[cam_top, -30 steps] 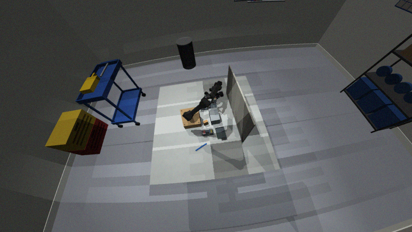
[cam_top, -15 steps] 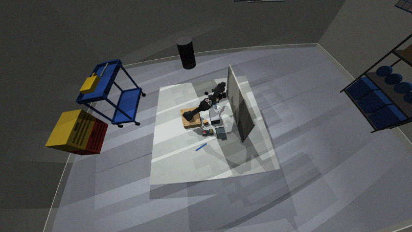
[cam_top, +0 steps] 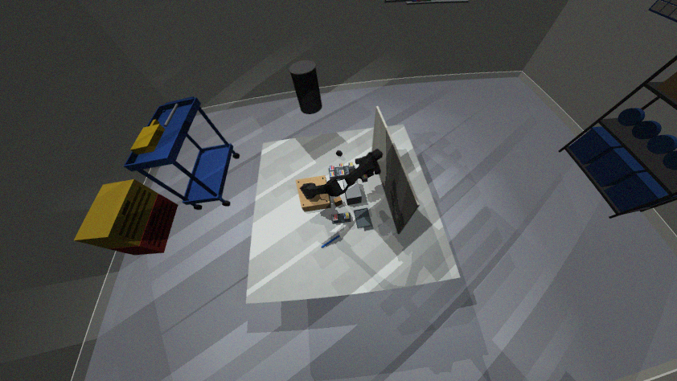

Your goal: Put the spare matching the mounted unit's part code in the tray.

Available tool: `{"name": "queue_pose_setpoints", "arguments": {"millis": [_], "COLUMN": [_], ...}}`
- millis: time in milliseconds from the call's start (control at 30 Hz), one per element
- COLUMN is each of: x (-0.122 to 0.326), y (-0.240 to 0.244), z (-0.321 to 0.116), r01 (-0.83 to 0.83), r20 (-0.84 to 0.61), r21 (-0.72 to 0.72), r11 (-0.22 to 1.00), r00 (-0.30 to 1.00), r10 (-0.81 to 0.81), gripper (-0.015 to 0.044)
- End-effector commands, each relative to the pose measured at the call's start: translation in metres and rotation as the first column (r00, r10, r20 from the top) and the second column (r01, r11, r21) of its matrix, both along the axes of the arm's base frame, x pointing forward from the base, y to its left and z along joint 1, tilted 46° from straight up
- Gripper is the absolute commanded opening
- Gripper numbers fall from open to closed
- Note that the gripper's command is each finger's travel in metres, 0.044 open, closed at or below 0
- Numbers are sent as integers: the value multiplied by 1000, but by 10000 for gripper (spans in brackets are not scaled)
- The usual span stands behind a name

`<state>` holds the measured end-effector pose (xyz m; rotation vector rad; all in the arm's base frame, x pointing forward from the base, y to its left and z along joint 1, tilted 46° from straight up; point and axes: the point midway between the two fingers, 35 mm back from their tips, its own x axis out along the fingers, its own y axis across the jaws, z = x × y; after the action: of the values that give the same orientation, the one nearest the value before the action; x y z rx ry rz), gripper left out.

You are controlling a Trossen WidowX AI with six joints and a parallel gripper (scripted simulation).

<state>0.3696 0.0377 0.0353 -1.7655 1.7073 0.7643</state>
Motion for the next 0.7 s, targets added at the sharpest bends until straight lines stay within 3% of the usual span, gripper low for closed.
{"name": "queue_pose_setpoints", "arguments": {"millis": [0, 667], "x": [0, -36], "y": [-24, -133], "z": [24, 126], "r01": [-9, 2], "r20": [-4, -2], "r21": [-6, -54], "r11": [1000, 999], "r00": [1000, 1000], "r10": [9, -2], "gripper": [0, 0]}}
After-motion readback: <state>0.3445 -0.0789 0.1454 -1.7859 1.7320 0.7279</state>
